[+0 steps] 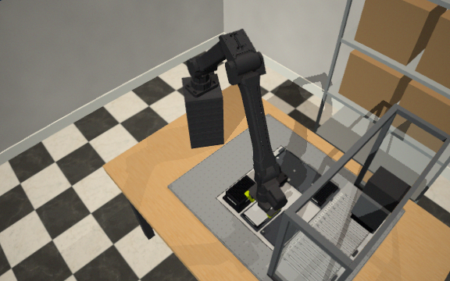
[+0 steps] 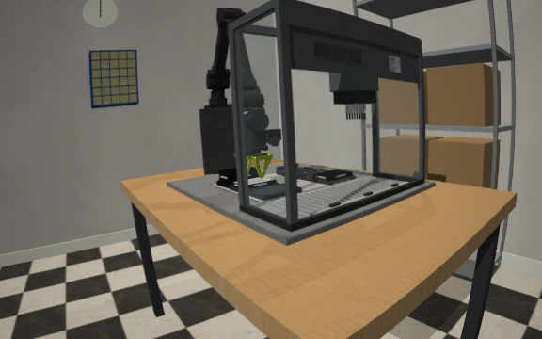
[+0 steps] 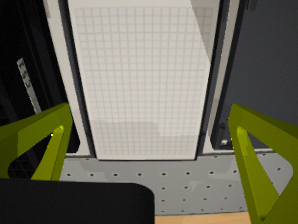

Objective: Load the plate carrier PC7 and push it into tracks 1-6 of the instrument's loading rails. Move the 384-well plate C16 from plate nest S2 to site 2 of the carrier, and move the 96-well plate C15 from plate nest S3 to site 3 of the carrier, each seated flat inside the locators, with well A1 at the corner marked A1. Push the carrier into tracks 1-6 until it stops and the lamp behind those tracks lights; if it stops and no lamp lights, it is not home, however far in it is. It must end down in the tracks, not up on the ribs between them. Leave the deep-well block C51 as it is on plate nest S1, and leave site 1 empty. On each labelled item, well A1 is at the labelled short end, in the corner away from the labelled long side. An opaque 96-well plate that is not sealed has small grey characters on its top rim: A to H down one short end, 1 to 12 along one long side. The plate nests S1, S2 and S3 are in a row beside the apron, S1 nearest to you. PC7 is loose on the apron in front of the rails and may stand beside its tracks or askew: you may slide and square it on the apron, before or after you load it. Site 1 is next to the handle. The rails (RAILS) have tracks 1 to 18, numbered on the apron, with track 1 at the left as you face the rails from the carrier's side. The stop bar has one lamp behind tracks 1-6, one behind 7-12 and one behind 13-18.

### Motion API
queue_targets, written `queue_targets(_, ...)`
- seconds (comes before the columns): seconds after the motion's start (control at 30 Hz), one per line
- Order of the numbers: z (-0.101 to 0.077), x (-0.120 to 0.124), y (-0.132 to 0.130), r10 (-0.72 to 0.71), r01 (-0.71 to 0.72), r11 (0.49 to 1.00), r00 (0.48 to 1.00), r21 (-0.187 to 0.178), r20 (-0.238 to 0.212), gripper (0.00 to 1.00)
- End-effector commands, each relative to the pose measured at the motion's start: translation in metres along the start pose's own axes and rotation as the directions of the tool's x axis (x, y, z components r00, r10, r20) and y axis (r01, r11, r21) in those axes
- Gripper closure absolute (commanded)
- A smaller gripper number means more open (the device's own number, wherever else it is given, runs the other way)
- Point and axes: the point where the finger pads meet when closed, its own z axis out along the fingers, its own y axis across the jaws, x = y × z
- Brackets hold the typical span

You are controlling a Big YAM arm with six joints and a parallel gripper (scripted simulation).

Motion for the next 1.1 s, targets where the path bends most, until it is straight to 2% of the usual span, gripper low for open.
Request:
queue_targets(0.0,0.006,-0.001,-0.002,-0.013,0.013,1.000,1.000,0.002,0.003,0.00)
queue_targets(0.1,0.006,-0.001,0.000,-0.013,0.013,1.000,1.000,-0.004,0.005,0.00)
queue_targets(0.13,-0.016,0.003,-0.017,-0.013,0.013,0.999,1.000,0.040,-0.006,0.00)
queue_targets(0.2,-0.016,0.003,-0.017,-0.013,0.013,0.999,1.000,0.041,-0.006,0.00)
queue_targets(0.23,-0.006,0.002,-0.011,-0.003,0.003,1.000,1.000,0.023,-0.002,0.00)
queue_targets(0.37,-0.006,0.002,-0.011,-0.003,0.003,1.000,1.000,0.023,-0.002,0.00)
queue_targets(0.43,0.006,0.001,-0.009,-0.013,0.013,1.000,1.000,0.018,-0.001,0.00)
queue_targets(0.53,0.008,0.002,-0.015,-0.013,0.013,1.000,1.000,0.028,-0.003,0.00)
queue_targets(0.67,0.011,0.001,-0.011,-0.013,0.013,1.000,1.000,0.020,-0.001,0.00)
queue_targets(0.7,0.013,-0.001,-0.003,-0.013,0.013,1.000,1.000,0.000,0.004,0.00)
queue_targets(0.8,0.014,0.002,-0.015,-0.013,0.013,1.000,1.000,0.028,-0.003,0.00)
queue_targets(0.93,0.019,0.001,-0.009,-0.013,0.013,1.000,1.000,0.016,0.000,0.00)
queue_targets(1.07,0.022,0.002,-0.014,-0.012,0.012,1.000,1.000,0.026,-0.003,0.00)
